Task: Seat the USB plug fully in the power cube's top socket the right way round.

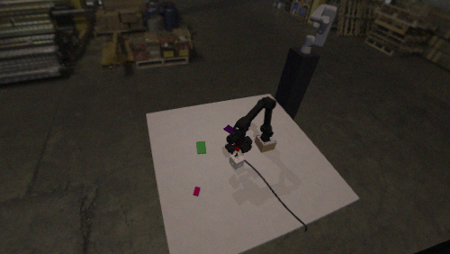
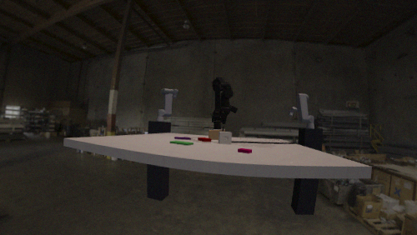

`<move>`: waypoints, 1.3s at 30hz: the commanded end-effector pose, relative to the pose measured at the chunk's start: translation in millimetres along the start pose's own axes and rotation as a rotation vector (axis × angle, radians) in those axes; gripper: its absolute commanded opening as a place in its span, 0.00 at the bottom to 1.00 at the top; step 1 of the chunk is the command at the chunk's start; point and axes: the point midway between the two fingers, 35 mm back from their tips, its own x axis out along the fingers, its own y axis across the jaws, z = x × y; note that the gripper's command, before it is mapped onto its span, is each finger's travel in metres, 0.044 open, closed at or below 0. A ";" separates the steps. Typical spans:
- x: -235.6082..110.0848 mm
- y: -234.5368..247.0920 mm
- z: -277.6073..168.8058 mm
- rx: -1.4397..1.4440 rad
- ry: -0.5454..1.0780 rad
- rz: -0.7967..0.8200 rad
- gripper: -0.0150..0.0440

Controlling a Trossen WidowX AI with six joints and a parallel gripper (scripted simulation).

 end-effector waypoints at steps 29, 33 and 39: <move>19.7 0.8 -0.3 0.000 0.001 0.002 0.69; 19.7 0.8 -0.3 0.000 0.001 0.002 0.51; 19.7 0.8 -0.3 0.000 0.001 0.002 0.28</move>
